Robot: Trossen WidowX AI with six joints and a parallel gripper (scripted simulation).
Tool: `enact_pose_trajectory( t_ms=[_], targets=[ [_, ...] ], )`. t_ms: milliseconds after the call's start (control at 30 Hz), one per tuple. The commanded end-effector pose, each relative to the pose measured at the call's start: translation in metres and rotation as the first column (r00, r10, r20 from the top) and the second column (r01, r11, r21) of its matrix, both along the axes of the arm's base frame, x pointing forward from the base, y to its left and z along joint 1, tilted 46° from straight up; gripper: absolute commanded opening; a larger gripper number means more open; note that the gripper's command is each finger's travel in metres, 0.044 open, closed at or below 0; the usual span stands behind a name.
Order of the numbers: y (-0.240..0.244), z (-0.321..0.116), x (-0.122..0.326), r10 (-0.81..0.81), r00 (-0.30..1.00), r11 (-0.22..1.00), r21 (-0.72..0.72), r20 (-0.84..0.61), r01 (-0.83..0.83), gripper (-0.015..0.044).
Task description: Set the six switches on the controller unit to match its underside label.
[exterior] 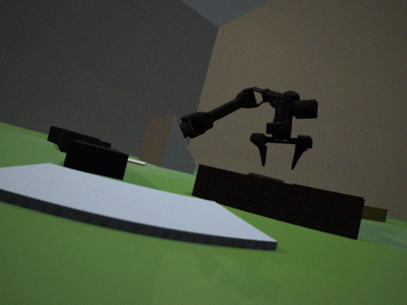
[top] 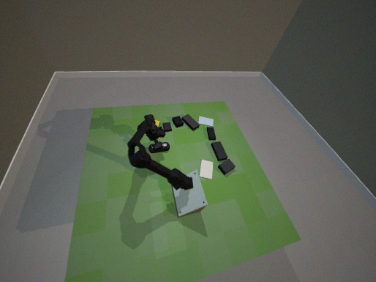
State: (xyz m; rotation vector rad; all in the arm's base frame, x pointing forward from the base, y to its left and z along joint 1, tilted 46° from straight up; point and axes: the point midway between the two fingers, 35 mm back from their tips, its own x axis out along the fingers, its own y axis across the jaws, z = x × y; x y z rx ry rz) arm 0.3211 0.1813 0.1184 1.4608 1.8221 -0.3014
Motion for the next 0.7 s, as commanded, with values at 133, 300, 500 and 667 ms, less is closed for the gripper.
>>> enact_pose_trajectory(
  t_ms=[133,300,500,667],
  targets=[
    [0.008,0.007,0.001,-0.157,0.959,0.987,-0.067,-0.234,0.146,0.0440],
    [0.008,0.007,0.001,-0.157,0.959,0.987,-0.067,-0.234,0.146,0.0440],
    [0.014,0.000,0.000,-0.157,0.959,0.987,-0.067,-0.234,0.146,0.0440],
    [0.020,-0.005,0.000,-0.158,0.959,0.987,-0.067,-0.234,0.146,0.0440]
  ],
)
